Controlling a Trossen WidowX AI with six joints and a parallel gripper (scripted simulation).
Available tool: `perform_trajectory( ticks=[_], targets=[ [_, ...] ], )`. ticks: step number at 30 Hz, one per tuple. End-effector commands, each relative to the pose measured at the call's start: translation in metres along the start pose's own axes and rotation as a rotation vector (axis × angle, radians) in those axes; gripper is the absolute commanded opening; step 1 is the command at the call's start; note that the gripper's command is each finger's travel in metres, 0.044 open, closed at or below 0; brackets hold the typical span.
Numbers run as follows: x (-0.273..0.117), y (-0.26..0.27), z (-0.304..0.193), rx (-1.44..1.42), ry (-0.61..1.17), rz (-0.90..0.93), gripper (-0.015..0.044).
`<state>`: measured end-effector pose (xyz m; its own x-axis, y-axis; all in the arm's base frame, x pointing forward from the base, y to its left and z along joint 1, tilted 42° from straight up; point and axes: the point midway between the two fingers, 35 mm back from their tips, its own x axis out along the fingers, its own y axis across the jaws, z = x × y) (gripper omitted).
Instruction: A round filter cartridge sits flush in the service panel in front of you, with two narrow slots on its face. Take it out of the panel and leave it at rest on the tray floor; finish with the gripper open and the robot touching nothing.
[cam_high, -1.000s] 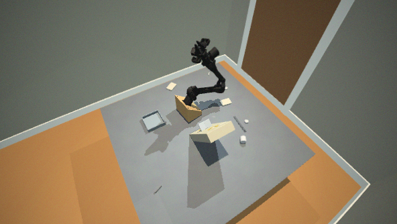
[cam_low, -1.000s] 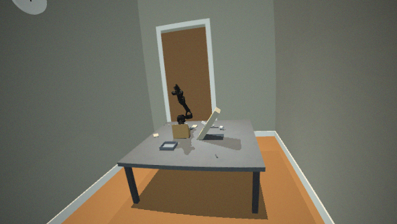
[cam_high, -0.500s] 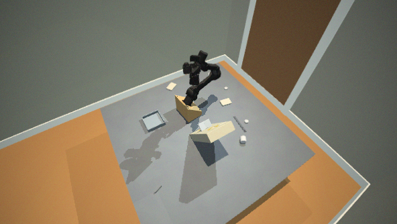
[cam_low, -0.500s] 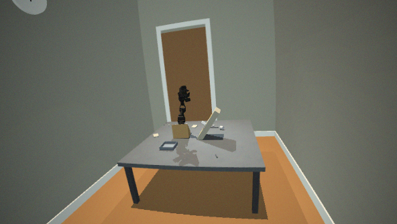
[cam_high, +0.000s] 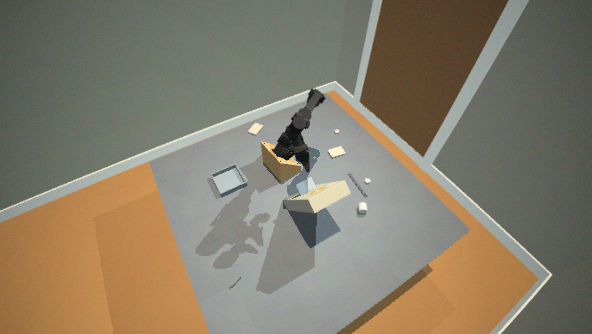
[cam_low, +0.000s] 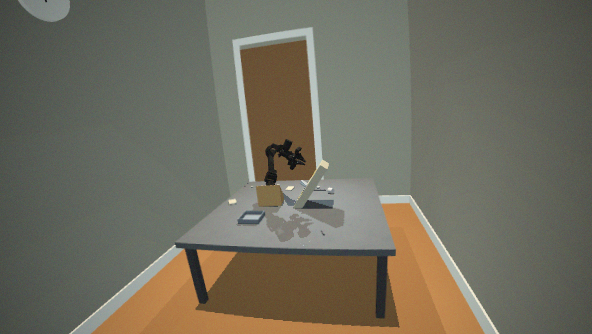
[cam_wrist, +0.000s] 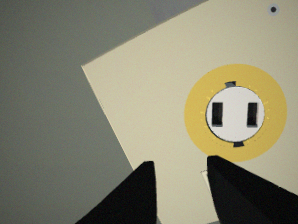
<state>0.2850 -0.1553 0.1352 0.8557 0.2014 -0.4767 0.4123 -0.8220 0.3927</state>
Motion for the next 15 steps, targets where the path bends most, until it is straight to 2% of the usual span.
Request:
perform_trajectory(
  ticks=[1, 15],
  targets=[
    [0.0278, -0.0350, -0.0029, 0.059, 0.070, -0.166, 0.0106],
    [0.0300, -0.0351, -0.0029, 0.059, 0.070, -0.167, 0.0106]
  ],
)
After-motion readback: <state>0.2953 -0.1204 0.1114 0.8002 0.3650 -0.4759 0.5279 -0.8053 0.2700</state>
